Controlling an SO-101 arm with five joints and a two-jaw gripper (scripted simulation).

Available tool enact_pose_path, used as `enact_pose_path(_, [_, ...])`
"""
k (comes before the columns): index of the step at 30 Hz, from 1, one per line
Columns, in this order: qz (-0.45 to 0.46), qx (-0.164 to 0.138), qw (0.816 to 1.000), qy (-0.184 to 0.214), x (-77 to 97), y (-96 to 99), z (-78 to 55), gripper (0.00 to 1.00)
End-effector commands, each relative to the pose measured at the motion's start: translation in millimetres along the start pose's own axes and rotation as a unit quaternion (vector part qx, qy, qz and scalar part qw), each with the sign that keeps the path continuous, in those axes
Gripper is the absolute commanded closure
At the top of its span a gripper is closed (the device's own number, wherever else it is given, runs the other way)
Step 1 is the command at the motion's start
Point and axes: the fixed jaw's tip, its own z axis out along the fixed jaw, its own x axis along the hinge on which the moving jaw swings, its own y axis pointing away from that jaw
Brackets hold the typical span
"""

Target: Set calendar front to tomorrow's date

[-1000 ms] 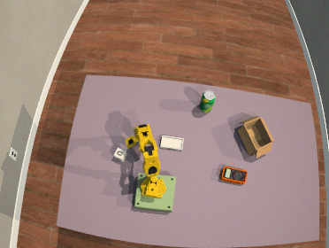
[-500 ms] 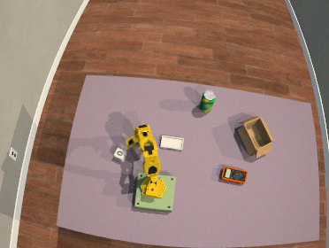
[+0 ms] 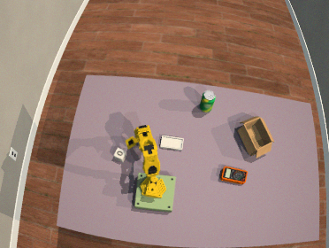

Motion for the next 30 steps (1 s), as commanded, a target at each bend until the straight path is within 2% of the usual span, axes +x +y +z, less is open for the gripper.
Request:
enact_pose_path(1, [0.0,-0.011,1.0,-0.002,-2.1,4.2,6.5,1.0])
enact_pose_path(30, [0.0,-0.011,1.0,-0.002,-2.2,4.5,15.1,1.0])
